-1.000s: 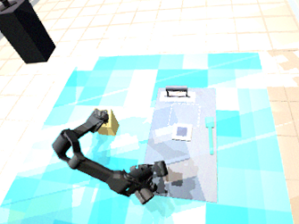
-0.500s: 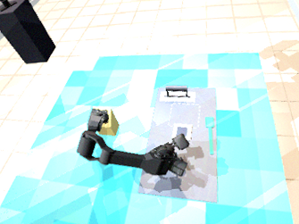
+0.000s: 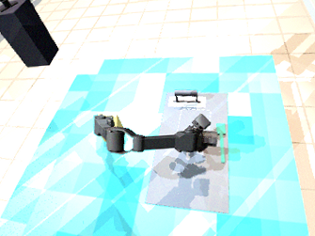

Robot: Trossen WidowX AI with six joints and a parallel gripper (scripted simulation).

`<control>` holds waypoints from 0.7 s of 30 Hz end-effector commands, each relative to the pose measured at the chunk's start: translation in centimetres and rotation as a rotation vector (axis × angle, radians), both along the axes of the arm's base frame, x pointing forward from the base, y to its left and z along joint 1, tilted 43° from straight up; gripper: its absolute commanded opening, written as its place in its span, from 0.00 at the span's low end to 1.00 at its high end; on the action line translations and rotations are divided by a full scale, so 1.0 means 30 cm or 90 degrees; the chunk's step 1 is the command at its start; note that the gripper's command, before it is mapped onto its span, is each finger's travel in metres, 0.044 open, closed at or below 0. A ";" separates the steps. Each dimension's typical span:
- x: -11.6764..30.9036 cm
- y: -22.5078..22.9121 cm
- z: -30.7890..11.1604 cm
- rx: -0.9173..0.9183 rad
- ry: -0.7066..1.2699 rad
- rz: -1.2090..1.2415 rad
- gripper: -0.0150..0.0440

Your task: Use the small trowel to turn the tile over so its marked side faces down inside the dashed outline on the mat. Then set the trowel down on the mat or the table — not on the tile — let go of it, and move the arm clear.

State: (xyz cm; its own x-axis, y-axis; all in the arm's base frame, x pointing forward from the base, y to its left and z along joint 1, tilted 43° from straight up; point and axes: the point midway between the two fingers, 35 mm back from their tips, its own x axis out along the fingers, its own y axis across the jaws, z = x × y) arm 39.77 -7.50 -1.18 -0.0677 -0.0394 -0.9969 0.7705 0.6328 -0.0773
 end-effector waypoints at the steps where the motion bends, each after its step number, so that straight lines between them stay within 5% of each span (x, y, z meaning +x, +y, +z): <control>1: 0.020 0.085 -0.057 -0.028 0.040 0.051 0.71; 21: 0.019 0.565 -0.339 -0.253 0.182 0.348 0.71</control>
State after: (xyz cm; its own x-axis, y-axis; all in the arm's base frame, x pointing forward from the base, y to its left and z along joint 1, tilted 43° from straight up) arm 40.77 7.88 -10.22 -0.2030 -0.4402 -0.8747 0.3196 0.8145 -0.4841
